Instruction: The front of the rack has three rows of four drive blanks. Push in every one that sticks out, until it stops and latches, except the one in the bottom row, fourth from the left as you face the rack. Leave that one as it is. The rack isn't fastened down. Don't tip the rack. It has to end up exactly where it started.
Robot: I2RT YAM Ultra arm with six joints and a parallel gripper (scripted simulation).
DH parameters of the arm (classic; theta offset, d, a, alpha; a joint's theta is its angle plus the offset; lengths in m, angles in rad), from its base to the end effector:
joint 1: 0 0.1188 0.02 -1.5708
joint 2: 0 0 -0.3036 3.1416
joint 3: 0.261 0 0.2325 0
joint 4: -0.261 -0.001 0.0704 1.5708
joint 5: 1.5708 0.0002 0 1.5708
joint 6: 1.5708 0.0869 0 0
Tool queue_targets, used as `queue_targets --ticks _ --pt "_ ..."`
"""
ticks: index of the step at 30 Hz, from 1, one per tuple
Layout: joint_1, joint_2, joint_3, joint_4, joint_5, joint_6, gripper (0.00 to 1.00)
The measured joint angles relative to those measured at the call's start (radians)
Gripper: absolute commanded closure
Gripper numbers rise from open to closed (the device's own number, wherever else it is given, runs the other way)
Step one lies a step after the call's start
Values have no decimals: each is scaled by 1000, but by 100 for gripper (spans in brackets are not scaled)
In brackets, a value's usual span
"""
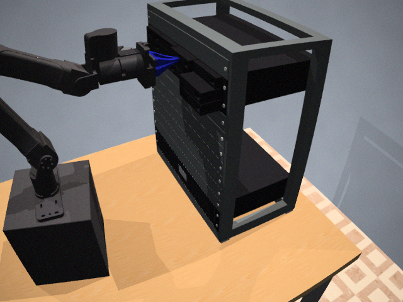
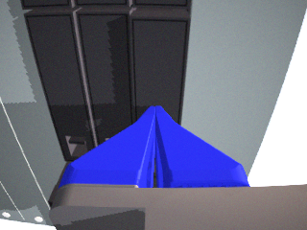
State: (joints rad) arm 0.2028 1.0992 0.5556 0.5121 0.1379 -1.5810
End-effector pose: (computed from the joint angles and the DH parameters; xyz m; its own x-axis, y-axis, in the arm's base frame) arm 0.2586 0.0420 0.3193 0.0652 -0.9978 0.0145 -0.0302 -0.0165 -0.9994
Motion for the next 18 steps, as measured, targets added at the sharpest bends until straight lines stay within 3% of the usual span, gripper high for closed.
queue_targets --ticks 18 --pt "-2 11 8 0 -3 0 100"
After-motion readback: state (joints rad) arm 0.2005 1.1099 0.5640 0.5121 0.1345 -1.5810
